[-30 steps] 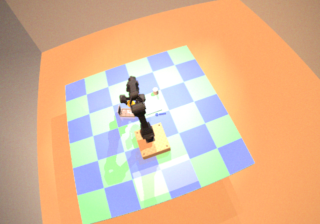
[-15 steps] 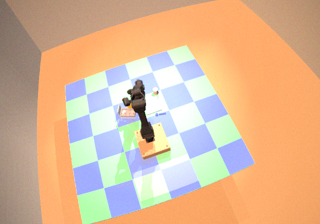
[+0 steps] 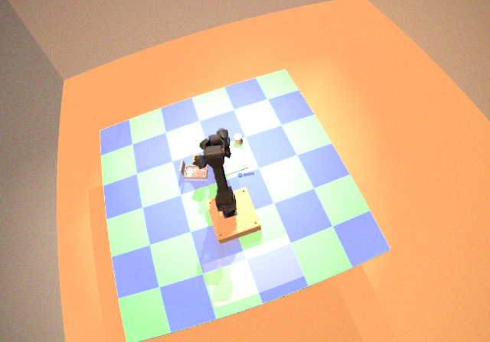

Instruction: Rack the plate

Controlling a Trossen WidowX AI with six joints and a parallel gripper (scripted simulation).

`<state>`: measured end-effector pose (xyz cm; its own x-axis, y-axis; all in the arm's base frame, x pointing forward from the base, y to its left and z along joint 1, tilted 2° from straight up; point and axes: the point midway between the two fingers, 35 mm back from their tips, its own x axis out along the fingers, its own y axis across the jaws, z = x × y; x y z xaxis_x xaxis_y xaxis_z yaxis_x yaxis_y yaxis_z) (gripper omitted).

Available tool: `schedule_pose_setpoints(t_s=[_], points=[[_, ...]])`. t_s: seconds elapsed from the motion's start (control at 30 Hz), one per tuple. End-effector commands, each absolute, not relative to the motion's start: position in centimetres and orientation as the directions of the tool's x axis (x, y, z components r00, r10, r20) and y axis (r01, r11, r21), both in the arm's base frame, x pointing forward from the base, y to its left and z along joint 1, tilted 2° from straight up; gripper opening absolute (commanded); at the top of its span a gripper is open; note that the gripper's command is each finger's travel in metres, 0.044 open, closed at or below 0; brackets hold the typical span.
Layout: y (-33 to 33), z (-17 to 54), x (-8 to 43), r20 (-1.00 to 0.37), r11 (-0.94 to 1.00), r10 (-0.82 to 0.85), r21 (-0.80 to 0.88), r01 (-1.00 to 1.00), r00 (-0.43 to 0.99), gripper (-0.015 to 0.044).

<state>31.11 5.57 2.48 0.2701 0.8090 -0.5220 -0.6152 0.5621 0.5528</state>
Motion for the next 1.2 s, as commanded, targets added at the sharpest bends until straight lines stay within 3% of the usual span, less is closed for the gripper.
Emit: schedule_pose_setpoints(t_s=[0.0, 0.77, 1.17], points=[[5.5, 2.2, 30.9, -0.459, 0.519, 0.839, 0.517, -0.681, 0.291, 0.0000], [4.3, 2.7, 27.5, -0.013, 0.405, 0.914, 0.033, -0.914, 0.405, 0.0000], [4.3, 2.6, 27.3, -0.003, 0.407, 0.914, 0.029, -0.913, 0.407, 0.0000]])
